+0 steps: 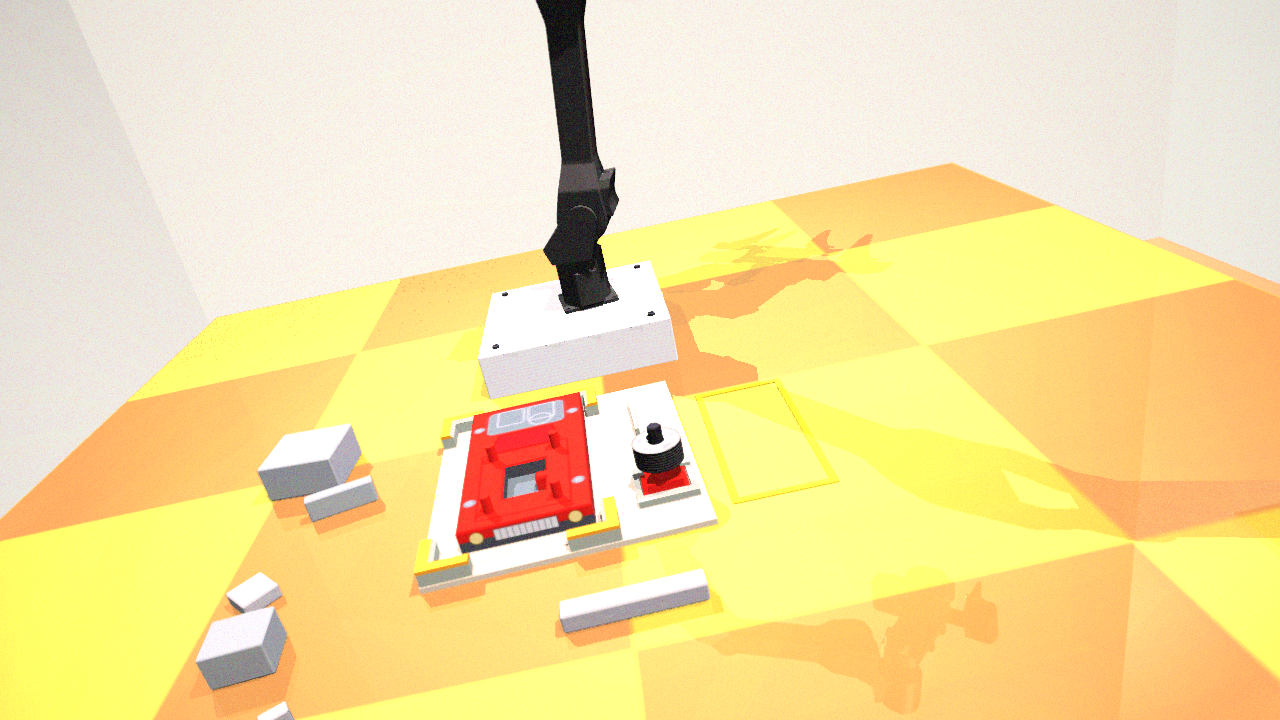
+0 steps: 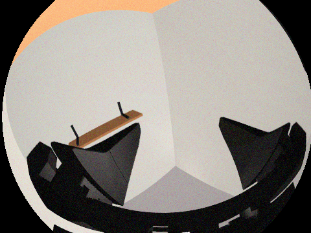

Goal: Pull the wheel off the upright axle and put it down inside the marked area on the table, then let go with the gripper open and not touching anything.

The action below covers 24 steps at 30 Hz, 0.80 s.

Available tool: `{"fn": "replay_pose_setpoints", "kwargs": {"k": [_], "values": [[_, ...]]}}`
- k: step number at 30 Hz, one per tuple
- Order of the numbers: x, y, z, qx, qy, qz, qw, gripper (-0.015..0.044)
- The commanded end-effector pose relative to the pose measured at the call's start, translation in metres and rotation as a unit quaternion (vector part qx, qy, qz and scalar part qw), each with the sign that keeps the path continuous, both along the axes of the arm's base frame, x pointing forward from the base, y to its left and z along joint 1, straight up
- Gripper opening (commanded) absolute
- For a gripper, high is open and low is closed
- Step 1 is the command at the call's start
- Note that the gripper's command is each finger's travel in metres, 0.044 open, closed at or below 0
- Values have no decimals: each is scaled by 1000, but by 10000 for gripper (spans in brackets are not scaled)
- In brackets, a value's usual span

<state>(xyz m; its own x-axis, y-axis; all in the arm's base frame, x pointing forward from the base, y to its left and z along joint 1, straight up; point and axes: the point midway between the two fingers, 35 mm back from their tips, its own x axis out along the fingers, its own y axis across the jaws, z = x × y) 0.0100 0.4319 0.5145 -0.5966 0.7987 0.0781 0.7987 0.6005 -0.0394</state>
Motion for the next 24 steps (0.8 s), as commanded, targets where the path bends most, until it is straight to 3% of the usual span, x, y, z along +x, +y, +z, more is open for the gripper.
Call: {"fn": "replay_pose_setpoints", "kwargs": {"k": [1, 4, 12, 20, 24], "values": [[2, 1, -1, -5, 5, -3, 1000, 374], [32, 6, -14, -74, 80, -45, 993, 300], [134, 5, -64, -249, 356, -191, 880, 300], [218, -17, -119, -326, 622, -287, 652, 300], [261, -41, -152, -321, 755, -319, 475, 300]]}}
